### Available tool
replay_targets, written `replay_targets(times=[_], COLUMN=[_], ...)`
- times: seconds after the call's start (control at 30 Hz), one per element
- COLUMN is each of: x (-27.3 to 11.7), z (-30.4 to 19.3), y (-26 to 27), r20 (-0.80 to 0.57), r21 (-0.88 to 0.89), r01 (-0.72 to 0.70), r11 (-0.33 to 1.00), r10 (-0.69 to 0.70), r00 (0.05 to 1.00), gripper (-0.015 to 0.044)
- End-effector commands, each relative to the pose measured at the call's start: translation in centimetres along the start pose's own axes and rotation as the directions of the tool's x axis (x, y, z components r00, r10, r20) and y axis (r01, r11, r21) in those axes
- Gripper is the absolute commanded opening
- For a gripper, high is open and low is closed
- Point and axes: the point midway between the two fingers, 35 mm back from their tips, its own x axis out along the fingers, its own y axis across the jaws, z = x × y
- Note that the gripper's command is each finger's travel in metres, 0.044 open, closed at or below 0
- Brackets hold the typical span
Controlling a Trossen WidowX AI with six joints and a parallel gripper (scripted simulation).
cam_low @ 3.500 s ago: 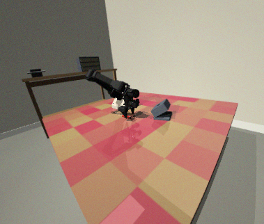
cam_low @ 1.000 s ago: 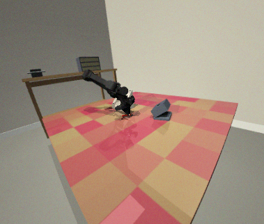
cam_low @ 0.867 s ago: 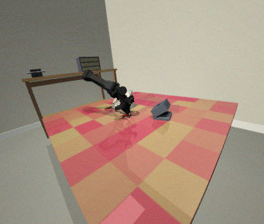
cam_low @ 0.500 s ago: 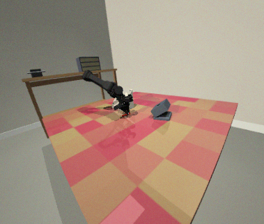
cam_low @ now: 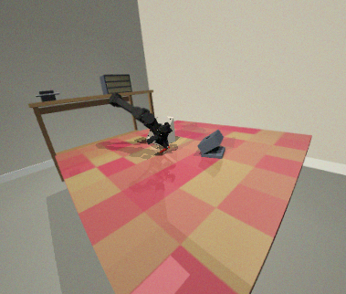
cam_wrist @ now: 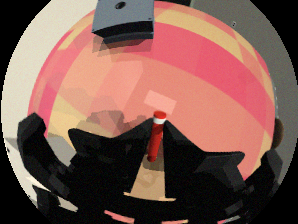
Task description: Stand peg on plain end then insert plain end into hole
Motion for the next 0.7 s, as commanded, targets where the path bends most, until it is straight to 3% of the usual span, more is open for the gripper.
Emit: replay_targets(times=[0.0, 0.67], x=[-0.2, -1.4], z=[-0.2, -0.9], y=[0.1, 0.0], r20=[0.035, 0.207], r21=[-0.003, -0.006], r01=[0.001, 0.002], r11=[1.000, 1.000], r10=[-0.001, -0.001], r00=[0.999, 0.978], gripper=[0.0049, 0.0049])
